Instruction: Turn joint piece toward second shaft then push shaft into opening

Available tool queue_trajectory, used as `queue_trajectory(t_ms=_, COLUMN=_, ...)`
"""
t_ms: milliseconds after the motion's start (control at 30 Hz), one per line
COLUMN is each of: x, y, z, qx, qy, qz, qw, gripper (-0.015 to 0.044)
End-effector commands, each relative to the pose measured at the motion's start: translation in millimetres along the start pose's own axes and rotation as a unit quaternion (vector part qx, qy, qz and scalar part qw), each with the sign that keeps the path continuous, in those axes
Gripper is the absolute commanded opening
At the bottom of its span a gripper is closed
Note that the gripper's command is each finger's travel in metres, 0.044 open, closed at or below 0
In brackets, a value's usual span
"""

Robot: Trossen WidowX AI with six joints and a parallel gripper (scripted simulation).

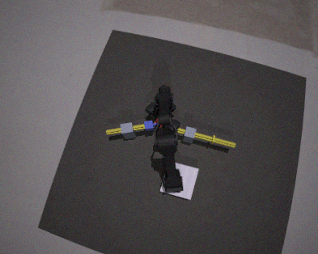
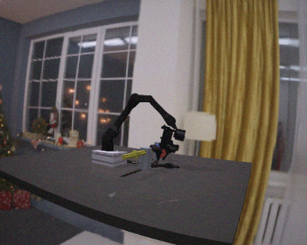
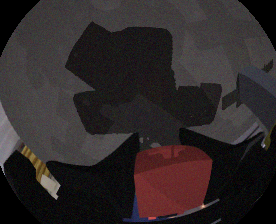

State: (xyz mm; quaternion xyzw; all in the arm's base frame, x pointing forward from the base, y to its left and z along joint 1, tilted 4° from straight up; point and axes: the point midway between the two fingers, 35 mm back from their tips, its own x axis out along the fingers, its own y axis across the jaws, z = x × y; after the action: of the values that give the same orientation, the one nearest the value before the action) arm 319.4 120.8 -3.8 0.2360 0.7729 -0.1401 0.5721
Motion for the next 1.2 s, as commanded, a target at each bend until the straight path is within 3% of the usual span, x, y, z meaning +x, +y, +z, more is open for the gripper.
queue_trajectory(t_ms=0, x=1, y=0, z=0, qx=0.002, qy=0.001, qz=0.000, qw=1.000, gripper=0.0182)
queue_trajectory(t_ms=67, x=0, y=0, z=0, qx=0.000, qy=0.000, qz=0.000, qw=1.000, gripper=0.0147)
queue_trajectory(t_ms=233, x=0, y=0, z=0, qx=0.000, qy=0.000, qz=0.000, qw=1.000, gripper=0.0147)
queue_trajectory(t_ms=433, x=0, y=0, z=0, qx=0.000, qy=0.000, qz=0.000, qw=1.000, gripper=0.0000)
queue_trajectory(t_ms=1167, x=-5, y=-10, z=1, qx=0.128, qy=-0.075, qz=0.020, qw=0.989, gripper=0.0000)
